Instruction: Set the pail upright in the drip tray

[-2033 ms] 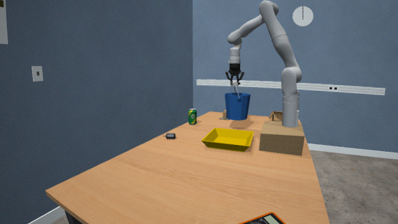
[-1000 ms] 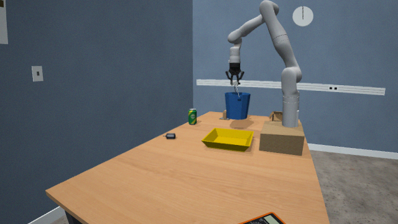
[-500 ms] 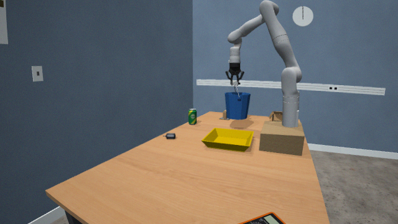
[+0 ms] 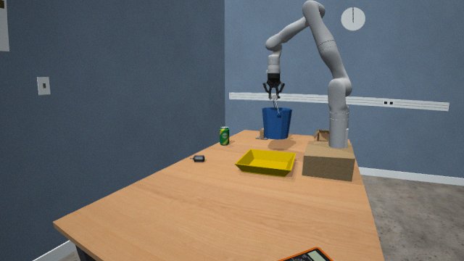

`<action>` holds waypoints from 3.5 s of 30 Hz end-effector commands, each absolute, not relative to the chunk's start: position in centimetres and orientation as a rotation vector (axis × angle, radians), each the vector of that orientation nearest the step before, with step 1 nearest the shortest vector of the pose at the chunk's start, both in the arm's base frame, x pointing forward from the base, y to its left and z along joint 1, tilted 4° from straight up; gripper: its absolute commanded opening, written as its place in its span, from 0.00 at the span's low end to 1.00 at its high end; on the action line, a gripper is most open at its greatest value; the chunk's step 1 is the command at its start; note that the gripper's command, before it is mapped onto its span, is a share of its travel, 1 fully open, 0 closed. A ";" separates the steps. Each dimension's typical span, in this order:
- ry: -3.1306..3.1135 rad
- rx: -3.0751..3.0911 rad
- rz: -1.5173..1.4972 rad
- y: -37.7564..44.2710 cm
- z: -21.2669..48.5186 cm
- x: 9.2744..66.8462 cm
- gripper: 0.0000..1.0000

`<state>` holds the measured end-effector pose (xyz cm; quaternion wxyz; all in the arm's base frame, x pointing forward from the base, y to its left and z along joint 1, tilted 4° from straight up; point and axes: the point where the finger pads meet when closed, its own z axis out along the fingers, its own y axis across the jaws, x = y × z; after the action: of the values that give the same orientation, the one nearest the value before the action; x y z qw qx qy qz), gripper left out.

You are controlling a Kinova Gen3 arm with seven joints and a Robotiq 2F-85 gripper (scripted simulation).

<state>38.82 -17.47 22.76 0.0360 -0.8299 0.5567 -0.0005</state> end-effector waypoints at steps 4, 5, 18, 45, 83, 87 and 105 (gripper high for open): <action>1.707 -2.548 -0.006 -17.6 23.1 38.8 0.10; 1.707 -2.548 -0.006 -17.6 23.1 38.8 0.10; 1.710 -2.545 -0.006 -17.5 23.1 38.8 0.10; 1.713 -2.544 -0.013 -15.8 23.1 38.5 0.10; 1.705 -2.548 -0.015 -7.6 23.5 37.3 0.10; 1.704 -2.547 -0.016 -6.4 23.6 37.1 0.10; 1.709 -2.543 -0.015 -1.6 23.9 36.2 0.10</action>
<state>36.19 -2.43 23.64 0.0391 -0.8273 0.5604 0.0016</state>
